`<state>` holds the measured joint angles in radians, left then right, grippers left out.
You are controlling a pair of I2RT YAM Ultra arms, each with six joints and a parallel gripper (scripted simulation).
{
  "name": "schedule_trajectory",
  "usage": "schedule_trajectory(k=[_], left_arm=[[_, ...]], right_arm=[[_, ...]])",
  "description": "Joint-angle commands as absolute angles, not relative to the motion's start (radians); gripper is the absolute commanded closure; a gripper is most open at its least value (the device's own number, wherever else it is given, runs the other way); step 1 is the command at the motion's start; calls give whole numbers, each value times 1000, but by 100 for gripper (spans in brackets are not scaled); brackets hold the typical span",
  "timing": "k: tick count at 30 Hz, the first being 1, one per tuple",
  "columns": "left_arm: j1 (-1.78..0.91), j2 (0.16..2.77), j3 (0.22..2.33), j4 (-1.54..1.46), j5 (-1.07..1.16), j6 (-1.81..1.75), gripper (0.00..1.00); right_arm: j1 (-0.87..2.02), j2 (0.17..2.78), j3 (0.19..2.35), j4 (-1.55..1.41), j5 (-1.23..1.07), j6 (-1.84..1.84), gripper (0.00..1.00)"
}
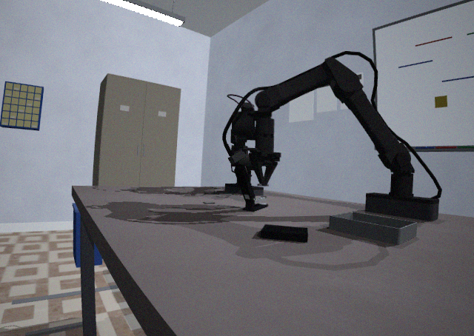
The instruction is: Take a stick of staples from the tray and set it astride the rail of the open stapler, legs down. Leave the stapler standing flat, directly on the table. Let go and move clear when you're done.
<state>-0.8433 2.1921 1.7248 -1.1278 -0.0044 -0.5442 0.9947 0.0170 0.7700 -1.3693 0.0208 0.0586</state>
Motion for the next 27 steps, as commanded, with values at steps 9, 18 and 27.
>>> schedule_trajectory(k=[9,18,27], left_arm=[[-827,2184,1749,-1128,15,-1015,94],[-822,2178,1744,-1110,21,-1308,94],[-824,2177,1739,-1096,16,-1307,94]], right_arm=[[990,4,768,-1370,19,57,0],[990,4,768,-1370,19,57,0],[990,4,768,-1370,19,57,0]])
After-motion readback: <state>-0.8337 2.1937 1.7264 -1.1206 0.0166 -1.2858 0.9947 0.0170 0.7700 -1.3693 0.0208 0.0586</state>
